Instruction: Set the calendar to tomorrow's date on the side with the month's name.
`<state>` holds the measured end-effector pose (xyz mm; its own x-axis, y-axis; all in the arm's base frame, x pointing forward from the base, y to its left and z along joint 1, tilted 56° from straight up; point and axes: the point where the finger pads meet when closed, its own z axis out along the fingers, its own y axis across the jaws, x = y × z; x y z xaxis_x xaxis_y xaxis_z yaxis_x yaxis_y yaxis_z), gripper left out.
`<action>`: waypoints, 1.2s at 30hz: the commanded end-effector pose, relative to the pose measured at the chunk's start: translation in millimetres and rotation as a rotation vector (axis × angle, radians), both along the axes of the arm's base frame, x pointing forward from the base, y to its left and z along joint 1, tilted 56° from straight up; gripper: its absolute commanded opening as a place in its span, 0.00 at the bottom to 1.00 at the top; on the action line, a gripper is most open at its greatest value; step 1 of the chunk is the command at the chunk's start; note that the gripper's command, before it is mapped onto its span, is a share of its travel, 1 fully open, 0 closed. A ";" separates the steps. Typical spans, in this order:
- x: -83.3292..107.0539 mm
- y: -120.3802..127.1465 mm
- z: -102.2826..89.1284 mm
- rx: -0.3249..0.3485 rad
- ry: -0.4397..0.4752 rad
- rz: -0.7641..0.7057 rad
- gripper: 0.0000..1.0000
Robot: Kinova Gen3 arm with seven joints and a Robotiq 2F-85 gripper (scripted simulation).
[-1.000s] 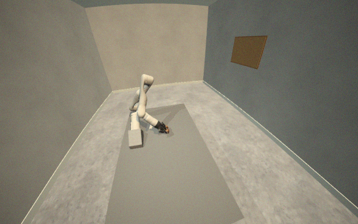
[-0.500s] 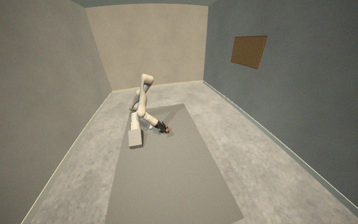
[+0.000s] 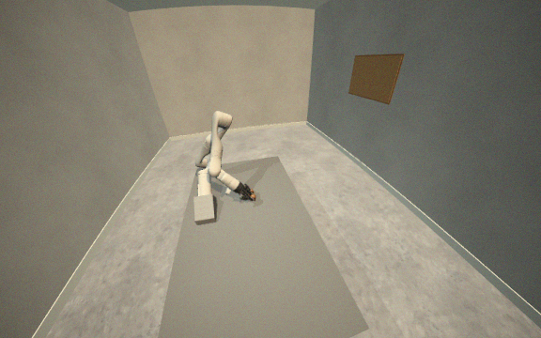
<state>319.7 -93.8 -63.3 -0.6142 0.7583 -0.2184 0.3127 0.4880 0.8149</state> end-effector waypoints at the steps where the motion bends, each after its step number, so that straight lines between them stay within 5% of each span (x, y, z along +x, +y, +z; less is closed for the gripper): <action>1: 2.0 -2.0 1.1 -0.002 -0.002 0.008 0.28; 36: 2.4 -3.3 0.7 0.058 0.098 0.167 0.28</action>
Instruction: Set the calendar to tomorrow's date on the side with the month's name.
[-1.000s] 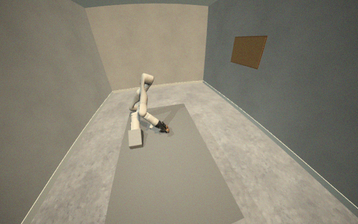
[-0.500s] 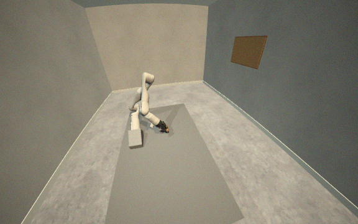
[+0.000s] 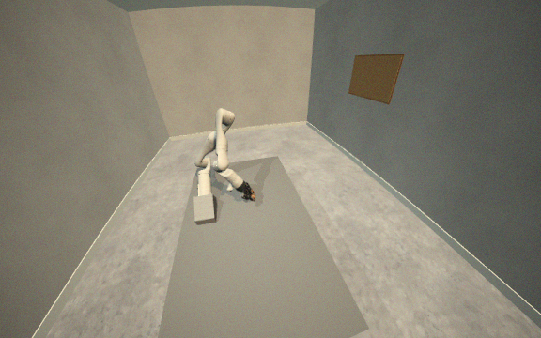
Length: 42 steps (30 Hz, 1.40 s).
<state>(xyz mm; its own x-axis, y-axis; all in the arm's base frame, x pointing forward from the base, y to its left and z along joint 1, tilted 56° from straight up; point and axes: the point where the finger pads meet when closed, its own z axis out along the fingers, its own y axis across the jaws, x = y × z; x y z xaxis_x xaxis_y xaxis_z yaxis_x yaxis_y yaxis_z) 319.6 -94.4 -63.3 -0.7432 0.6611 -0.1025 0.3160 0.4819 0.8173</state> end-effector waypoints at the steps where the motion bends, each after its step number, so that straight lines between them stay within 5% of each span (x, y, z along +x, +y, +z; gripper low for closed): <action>1: 2.2 -3.2 0.5 -0.011 0.002 0.012 0.28; 42: 6.6 -7.1 -1.4 0.011 0.038 0.079 0.28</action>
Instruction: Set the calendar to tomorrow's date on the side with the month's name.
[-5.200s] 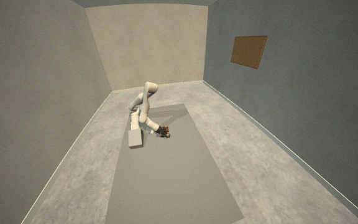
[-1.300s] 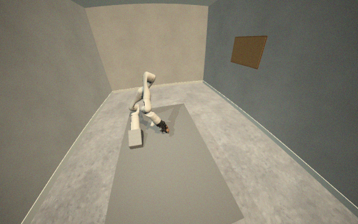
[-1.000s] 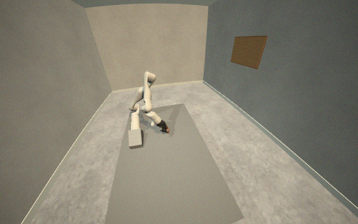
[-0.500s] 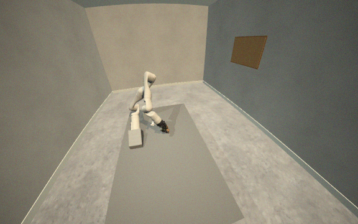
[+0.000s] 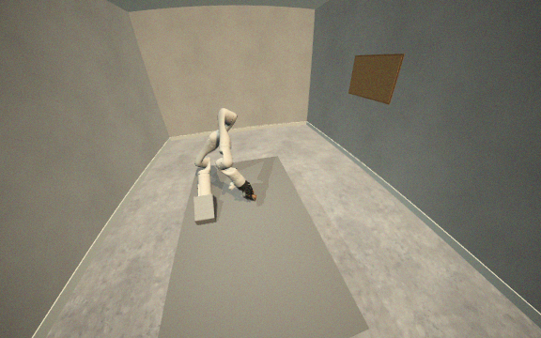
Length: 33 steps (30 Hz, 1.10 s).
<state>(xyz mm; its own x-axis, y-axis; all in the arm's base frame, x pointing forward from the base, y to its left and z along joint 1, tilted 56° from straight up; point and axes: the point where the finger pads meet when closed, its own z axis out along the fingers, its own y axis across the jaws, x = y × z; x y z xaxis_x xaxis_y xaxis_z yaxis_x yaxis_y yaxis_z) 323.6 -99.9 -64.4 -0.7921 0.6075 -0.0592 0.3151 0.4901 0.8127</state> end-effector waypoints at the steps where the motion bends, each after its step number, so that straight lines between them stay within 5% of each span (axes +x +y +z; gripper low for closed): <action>1: 2.7 -1.6 -0.3 -0.006 -0.004 0.007 0.28; 33: -0.1 -2.2 -0.1 0.052 0.111 0.171 0.28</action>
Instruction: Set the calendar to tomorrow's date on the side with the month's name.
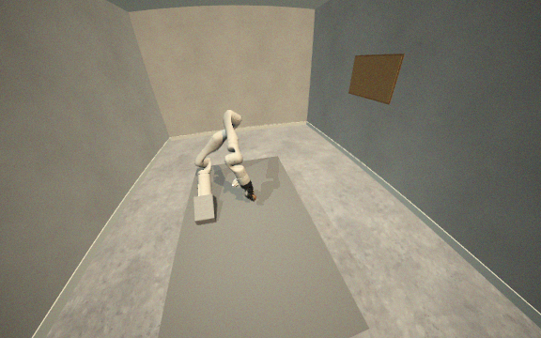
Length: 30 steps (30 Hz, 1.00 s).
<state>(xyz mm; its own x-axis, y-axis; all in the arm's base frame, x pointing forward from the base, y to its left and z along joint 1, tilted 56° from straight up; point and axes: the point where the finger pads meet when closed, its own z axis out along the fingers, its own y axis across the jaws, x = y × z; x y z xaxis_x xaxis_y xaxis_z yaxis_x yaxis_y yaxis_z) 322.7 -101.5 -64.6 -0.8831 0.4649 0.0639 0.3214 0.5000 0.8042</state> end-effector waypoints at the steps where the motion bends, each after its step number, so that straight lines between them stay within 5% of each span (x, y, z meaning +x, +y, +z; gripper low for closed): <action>1: 0.8 -0.6 0.2 -0.002 -0.001 0.002 0.28; 30: 4.3 -1.4 -0.3 0.078 0.119 0.199 0.28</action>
